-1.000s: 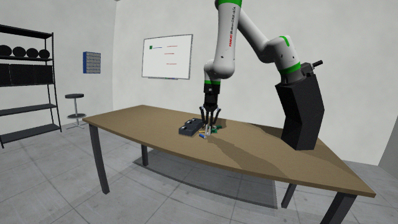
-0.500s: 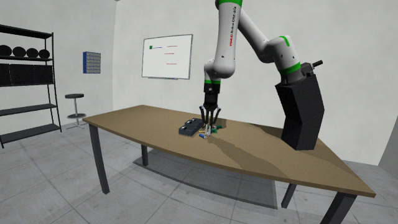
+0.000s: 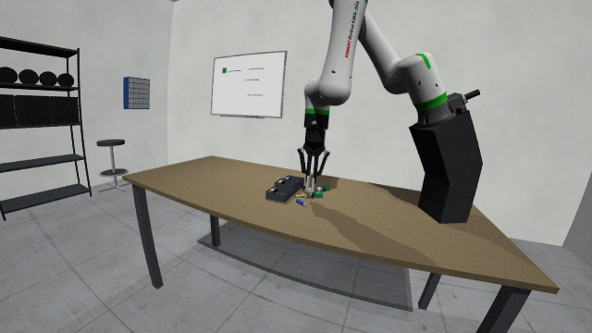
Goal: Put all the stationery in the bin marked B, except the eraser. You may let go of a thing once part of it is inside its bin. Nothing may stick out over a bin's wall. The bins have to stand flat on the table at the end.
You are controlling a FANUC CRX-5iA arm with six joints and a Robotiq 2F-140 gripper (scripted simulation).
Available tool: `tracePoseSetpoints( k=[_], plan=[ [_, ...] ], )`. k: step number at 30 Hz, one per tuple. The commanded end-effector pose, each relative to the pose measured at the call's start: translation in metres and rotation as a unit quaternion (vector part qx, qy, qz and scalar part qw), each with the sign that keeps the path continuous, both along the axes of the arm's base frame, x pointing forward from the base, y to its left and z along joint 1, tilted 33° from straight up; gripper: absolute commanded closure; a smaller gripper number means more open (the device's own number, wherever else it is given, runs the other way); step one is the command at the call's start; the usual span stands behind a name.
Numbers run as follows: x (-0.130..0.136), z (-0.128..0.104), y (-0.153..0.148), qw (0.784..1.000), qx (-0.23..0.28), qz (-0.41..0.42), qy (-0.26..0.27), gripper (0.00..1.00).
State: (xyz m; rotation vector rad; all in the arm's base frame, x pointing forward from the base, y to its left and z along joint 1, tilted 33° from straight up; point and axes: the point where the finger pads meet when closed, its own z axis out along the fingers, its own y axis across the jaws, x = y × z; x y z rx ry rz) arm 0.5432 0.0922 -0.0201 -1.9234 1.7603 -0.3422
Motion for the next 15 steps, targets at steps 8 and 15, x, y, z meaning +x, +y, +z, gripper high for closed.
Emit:
tracePoseSetpoints(
  k=[8, 15],
  plan=[
    [-0.0099, 0.0169, -0.0042, 1.0, 0.002, 0.002, 0.002, 0.94],
    [-0.0099, 0.0169, -0.0042, 1.0, 0.002, 0.002, 0.002, 0.94]
  ],
)
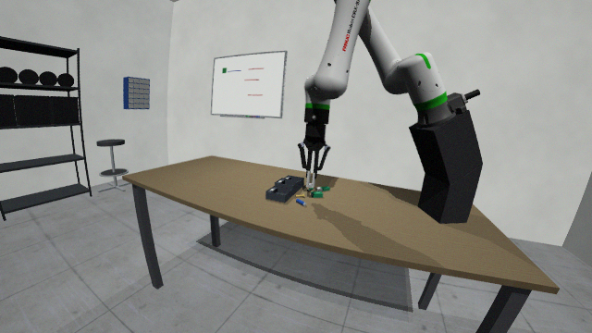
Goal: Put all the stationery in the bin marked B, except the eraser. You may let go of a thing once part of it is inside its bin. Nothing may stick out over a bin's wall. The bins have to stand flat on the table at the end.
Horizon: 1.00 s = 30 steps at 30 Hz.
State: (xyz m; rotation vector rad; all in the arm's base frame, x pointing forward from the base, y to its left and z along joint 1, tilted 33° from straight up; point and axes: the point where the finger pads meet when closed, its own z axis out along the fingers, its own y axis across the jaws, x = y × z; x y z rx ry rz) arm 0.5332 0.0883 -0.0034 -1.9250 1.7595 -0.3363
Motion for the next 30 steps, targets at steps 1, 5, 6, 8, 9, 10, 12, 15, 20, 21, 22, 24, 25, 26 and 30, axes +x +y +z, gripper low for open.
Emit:
tracePoseSetpoints(
  k=[1, 5, 6, 8, 9, 10, 12, 15, 20, 21, 22, 24, 25, 26, 30],
  plan=[
    [0.0, 0.0, 0.0, 1.0, 0.001, 0.001, 0.0, 0.94],
    [-0.003, 0.006, -0.001, 1.0, 0.001, 0.001, 0.0, 0.94],
    [-0.003, 0.006, -0.001, 1.0, 0.001, 0.001, 0.0, 0.94],
    [-0.003, 0.006, -0.001, 1.0, 0.001, 0.001, 0.0, 0.94],
    [-0.003, 0.006, -0.001, 1.0, 0.001, 0.001, 0.0, 0.94],
    [0.0, 0.007, -0.006, 1.0, 0.001, 0.001, 0.0, 0.94],
    [0.007, 0.009, -0.015, 1.0, 0.001, 0.001, 0.0, 0.94],
    [0.018, 0.012, -0.03, 1.0, 0.001, 0.001, 0.0, 0.94],
    [0.036, 0.017, -0.053, 1.0, 0.001, 0.001, 0.0, 0.94],
    [0.04, 0.018, -0.058, 1.0, 0.001, 0.001, 0.0, 0.94],
    [0.043, 0.019, -0.062, 1.0, 0.001, 0.001, 0.0, 0.94],
    [0.051, 0.021, -0.072, 1.0, 0.001, 0.001, 0.0, 0.94],
    [0.051, 0.021, -0.072, 1.0, 0.001, 0.001, 0.0, 0.94],
    [0.051, 0.021, -0.072, 1.0, 0.001, 0.001, 0.0, 0.94],
    [0.059, 0.024, -0.083, 1.0, 0.013, -0.02, 0.005, 0.94]
  ],
)
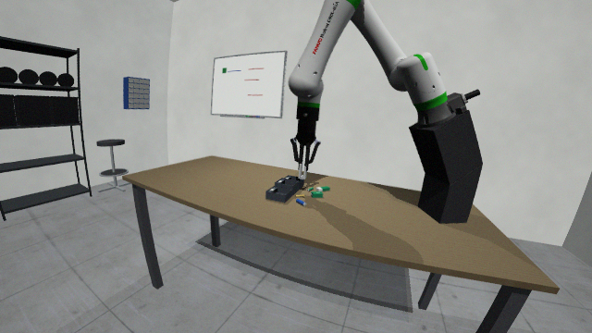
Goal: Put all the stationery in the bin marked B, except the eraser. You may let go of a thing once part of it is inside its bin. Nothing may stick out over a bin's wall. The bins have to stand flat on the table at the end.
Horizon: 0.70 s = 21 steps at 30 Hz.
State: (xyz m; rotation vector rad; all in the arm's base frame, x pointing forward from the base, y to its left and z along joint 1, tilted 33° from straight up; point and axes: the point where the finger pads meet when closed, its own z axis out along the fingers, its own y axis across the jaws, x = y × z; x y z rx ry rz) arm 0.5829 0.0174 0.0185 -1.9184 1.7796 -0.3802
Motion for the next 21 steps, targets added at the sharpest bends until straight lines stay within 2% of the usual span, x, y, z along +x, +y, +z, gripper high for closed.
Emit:
tracePoseSetpoints(
  k=[1, 11, 21],
  plan=[
    [0.013, 0.003, -0.017, 0.999, 0.031, -0.016, 0.012, 0.94],
    [0.049, 0.013, -0.064, 0.999, 0.031, -0.016, 0.012, 0.94],
    [0.057, 0.015, -0.074, 0.999, 0.031, -0.016, 0.012, 0.94]
  ],
)
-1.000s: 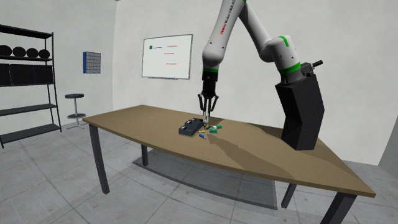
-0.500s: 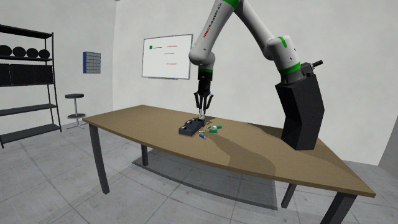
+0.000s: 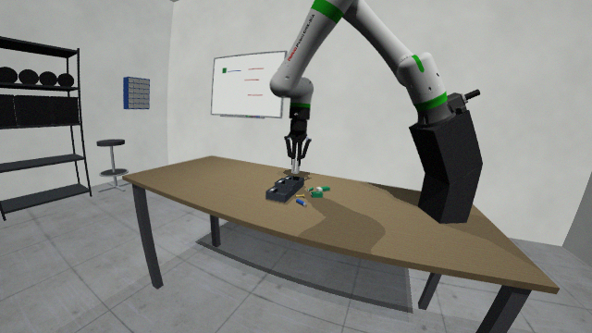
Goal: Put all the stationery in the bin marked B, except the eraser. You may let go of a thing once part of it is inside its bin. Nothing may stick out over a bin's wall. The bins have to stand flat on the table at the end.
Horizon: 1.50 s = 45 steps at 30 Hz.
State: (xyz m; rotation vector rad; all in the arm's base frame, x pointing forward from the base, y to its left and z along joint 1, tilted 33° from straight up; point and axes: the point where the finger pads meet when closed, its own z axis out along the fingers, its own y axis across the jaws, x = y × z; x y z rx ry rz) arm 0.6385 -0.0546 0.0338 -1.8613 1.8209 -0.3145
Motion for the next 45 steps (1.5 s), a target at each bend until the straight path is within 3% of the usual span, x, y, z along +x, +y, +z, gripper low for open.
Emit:
tracePoseSetpoints(
  k=[1, 12, 45],
  plan=[
    [0.001, 0.0, -0.002, 1.0, 0.002, 0.001, 0.0, 0.94],
    [-0.001, 0.0, 0.001, 1.0, 0.002, 0.001, 0.0, 0.94],
    [0.025, -0.044, 0.011, 1.0, 0.002, 0.001, 0.0, 0.94]
  ],
)
